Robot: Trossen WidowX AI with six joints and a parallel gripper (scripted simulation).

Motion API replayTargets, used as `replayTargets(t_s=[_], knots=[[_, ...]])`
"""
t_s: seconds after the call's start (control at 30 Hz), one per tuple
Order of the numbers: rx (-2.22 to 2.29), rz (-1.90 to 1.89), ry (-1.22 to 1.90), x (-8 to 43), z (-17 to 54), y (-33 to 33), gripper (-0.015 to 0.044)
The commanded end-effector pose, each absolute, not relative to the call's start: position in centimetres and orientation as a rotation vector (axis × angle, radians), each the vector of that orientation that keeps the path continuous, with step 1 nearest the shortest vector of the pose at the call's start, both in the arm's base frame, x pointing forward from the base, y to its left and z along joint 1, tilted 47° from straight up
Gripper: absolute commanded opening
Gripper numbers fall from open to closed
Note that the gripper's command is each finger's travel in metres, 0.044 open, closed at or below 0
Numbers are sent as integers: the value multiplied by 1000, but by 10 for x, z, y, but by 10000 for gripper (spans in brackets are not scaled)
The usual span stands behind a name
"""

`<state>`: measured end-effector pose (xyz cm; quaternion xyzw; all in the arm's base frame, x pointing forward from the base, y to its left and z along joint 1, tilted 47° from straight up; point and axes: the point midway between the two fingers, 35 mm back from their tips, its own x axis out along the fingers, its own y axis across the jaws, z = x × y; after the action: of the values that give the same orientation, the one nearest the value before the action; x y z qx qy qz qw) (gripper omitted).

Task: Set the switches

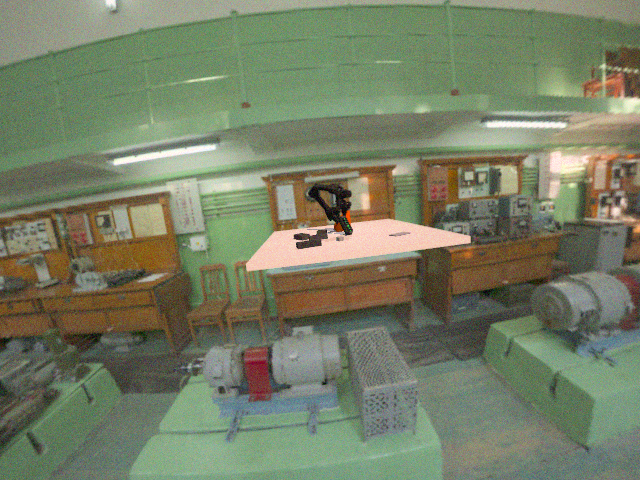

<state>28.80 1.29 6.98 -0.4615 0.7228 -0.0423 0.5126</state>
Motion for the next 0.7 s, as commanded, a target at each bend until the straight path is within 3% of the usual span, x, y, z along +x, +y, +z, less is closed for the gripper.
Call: replayTargets(t_s=[0.0, 0.67], knots=[[-1116, -108, 1758, 283, 66, 5, 338], [-1117, -109, 1759, 272, 68, -6, 338]])
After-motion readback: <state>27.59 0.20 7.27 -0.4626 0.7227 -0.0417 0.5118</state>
